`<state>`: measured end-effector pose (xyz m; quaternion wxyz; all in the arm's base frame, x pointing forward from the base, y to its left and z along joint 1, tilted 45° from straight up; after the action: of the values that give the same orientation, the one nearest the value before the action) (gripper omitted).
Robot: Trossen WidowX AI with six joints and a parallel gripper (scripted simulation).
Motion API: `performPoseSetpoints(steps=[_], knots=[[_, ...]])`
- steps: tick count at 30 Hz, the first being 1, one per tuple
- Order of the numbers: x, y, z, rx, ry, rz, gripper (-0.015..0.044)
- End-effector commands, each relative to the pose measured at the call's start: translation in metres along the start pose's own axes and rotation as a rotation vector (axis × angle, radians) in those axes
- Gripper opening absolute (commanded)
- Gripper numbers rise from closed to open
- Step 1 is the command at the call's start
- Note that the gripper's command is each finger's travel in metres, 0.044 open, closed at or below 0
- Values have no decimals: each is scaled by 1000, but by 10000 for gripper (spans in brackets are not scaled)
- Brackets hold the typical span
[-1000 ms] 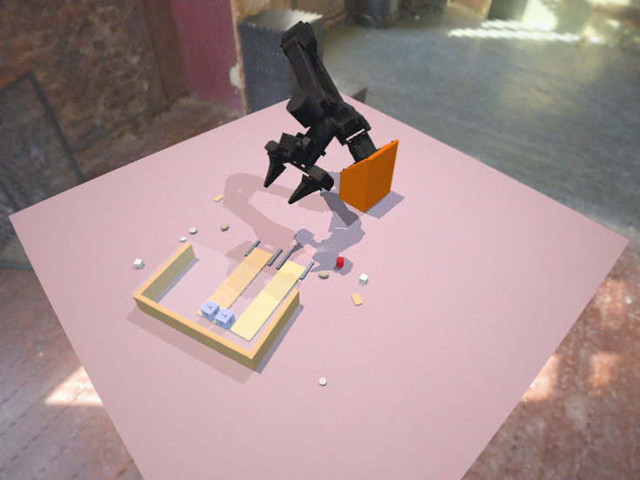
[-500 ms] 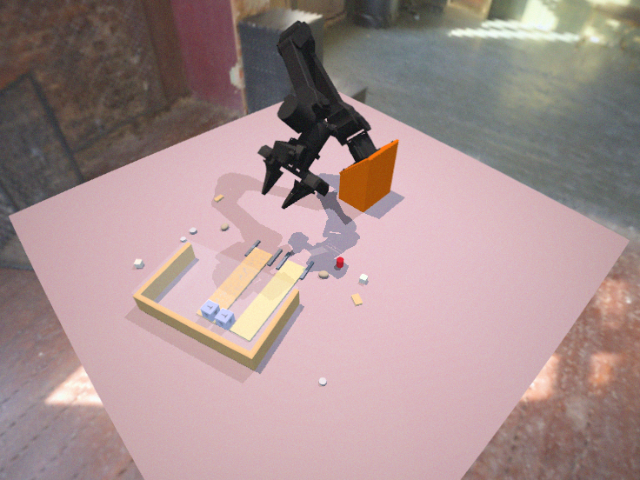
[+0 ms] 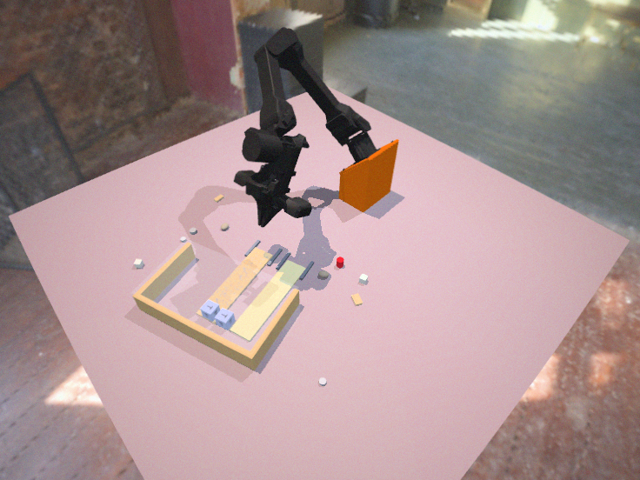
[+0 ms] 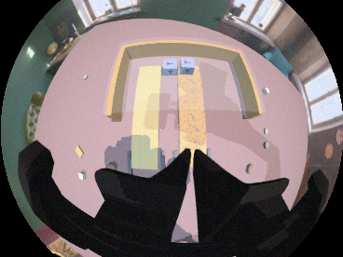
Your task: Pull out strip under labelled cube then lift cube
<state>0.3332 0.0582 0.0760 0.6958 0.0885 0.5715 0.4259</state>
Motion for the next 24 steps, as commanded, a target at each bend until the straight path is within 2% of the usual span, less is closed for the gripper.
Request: performPoseSetpoints(steps=[1, 5, 24], knots=[[-21, -57, 27, 392, 89, 42, 0], [-29, -71, 28, 500, 112, 55, 0], [-36, -70, 22, 500, 113, 55, 0]])
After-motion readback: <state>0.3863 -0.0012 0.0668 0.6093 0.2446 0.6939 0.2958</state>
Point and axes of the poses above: the point midway between the two fingers, 35 mm back from their tips, its own y axis back along the fingers, its own x axis across the jaws, z = x × y, the point moved 8 cm from there along y, back along the fingers, and after that the axes turned 5 degrees about -y, right-handed, at the moved point
